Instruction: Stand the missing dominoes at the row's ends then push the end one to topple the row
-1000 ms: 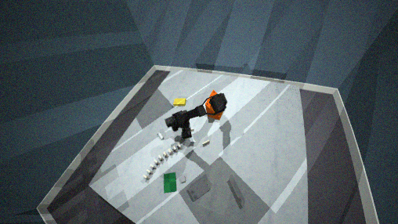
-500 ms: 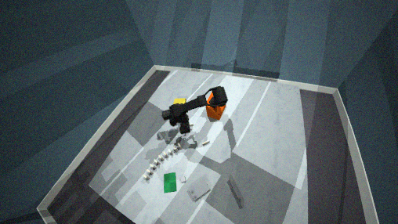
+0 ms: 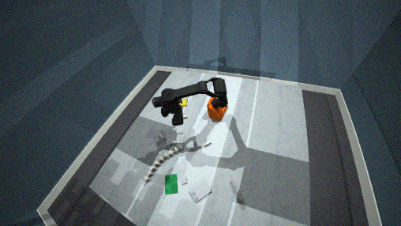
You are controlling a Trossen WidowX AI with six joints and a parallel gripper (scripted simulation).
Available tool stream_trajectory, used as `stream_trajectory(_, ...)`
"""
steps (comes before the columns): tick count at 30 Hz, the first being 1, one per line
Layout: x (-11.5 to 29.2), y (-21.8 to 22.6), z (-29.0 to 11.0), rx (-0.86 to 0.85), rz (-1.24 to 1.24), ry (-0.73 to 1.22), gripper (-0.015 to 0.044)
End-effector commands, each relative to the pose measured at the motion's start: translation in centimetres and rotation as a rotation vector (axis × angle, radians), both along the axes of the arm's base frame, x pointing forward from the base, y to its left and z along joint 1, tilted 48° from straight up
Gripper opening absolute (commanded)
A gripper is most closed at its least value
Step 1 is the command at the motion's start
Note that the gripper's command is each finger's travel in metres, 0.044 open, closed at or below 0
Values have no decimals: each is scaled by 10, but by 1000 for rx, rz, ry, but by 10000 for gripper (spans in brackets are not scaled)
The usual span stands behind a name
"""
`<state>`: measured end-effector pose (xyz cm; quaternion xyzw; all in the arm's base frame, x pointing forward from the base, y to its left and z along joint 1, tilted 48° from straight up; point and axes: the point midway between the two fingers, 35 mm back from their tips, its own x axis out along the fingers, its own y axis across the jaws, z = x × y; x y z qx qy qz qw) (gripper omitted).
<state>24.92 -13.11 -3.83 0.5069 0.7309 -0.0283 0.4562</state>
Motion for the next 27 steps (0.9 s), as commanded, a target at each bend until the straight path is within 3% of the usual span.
stream_trajectory(1, 0, -31, -33, -3, -58, 63, 25)
stream_trajectory(4, 0, -51, -56, -8, -93, 98, 25)
stream_trajectory(11, -1, -51, -63, -30, -91, 102, 25)
stream_trajectory(27, -4, -39, -122, -290, -61, 84, 25)
